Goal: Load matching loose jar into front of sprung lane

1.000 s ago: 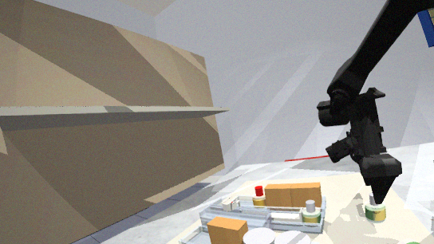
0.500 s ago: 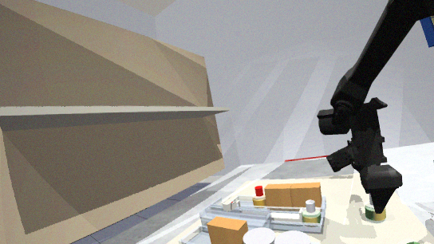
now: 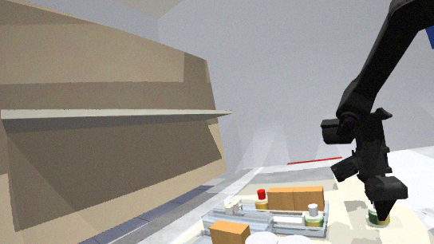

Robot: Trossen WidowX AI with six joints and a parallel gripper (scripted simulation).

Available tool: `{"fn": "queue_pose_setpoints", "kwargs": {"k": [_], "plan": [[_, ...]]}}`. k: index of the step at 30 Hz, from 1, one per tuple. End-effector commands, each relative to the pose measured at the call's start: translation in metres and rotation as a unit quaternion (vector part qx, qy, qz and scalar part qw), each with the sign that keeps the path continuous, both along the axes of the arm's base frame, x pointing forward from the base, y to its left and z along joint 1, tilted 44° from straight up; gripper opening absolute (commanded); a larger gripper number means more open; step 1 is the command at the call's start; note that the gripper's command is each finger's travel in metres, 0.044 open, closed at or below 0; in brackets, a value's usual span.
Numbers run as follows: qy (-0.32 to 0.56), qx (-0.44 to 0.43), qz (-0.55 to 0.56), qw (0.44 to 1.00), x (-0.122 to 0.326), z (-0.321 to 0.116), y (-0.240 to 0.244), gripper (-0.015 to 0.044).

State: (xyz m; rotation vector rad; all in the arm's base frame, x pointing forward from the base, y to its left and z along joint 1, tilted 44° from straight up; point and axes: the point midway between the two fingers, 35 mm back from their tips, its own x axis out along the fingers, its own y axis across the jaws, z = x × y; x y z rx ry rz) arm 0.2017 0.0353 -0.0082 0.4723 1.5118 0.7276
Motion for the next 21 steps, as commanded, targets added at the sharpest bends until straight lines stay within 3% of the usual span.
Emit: {"fn": "queue_pose_setpoints", "kwargs": {"k": [1,8,13,21], "plan": [[0.004,0.003,-0.002,1.0,-0.002,-0.001,0.002,0.0204],[0.004,0.003,-0.002,1.0,-0.002,-0.001,0.002,0.0138],[0.003,0.001,-0.002,1.0,0.002,0.007,-0.007,0.0006],[0.003,-0.001,-0.002,1.0,0.012,0.036,-0.035,0.0]]}}
